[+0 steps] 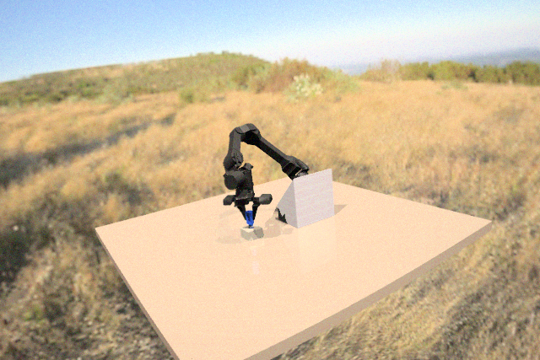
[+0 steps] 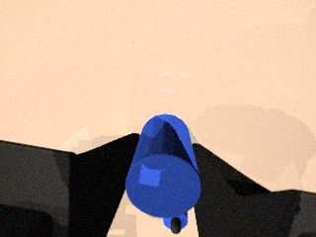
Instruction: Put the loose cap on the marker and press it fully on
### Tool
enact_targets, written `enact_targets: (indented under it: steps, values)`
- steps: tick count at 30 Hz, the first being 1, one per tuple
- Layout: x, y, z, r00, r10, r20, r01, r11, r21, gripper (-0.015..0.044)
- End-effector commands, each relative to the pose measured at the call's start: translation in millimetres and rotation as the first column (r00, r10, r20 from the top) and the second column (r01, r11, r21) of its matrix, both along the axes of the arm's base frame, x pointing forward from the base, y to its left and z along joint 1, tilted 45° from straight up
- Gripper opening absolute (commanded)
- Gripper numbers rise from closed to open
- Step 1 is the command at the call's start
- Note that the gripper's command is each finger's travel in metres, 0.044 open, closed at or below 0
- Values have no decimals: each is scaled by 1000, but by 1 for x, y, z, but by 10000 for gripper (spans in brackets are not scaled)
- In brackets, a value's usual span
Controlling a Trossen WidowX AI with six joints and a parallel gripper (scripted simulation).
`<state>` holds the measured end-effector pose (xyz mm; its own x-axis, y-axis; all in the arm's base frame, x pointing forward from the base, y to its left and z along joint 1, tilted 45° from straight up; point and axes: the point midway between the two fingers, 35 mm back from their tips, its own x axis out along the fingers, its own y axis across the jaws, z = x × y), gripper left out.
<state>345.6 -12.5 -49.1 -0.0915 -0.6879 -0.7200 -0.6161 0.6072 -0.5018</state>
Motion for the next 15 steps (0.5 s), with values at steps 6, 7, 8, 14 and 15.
enact_targets:
  steps: [6,7,8,14,15]
  values:
    - [-13,-7,27,1000,5,-4,-5,1000,-2,0]
    - [-15,-7,29,1000,5,-4,-5,1000,-2,0]
    - [-16,-8,31,1000,5,-4,-5,1000,-2,0]
    - [-25,-13,46,1000,5,-5,-5,1000,-3,0]
    - [-27,-13,48,1000,5,-5,-5,1000,-3,0]
